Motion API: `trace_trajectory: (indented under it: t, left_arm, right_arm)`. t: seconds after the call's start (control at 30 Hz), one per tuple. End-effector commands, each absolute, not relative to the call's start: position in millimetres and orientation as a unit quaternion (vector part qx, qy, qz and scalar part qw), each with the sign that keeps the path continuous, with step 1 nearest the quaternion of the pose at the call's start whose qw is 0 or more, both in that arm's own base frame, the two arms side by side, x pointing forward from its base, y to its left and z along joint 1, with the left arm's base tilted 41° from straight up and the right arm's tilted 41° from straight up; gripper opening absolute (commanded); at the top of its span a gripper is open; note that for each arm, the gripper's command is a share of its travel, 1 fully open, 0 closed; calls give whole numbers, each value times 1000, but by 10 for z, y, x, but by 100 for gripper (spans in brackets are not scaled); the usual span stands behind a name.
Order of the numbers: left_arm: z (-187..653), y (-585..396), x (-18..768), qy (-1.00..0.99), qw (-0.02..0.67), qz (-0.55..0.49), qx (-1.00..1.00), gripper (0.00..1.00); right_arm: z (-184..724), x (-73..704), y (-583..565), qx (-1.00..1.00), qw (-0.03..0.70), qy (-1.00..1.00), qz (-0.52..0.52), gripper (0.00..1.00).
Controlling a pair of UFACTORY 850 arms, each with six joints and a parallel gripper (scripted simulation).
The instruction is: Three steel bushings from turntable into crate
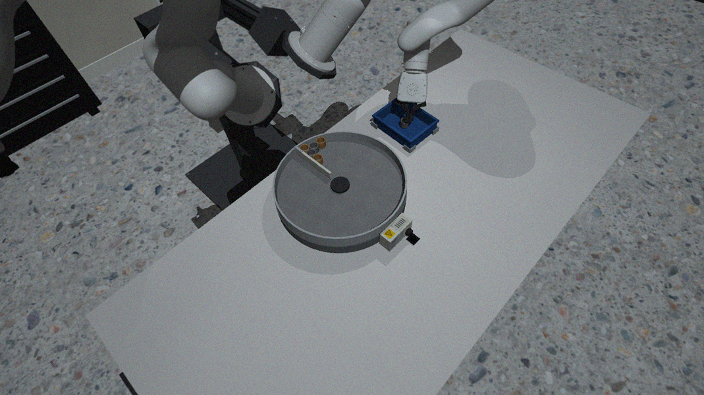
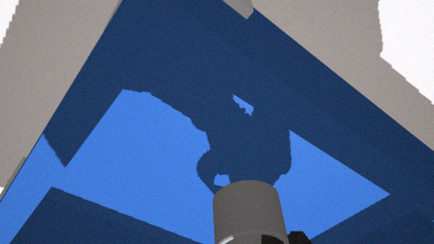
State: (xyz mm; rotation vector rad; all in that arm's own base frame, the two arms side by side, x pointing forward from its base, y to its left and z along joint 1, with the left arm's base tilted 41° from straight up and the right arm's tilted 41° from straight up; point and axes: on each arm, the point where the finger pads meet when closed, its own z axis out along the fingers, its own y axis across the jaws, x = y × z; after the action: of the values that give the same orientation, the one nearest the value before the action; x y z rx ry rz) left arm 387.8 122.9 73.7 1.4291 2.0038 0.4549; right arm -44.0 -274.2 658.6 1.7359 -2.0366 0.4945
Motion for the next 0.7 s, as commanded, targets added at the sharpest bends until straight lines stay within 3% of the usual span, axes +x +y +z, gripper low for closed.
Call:
trace_trajectory:
  t: [0.0,0.67]
  left_arm:
    - [738,1226,3877,760,314,173,542,0]
    - [711,1246,3890,760,314,173,542,0]
  right_arm:
    - [6595,-440,-2741,624,209,-732,178,100]
    - [6595,-440,-2741,624,209,-732,178,100]
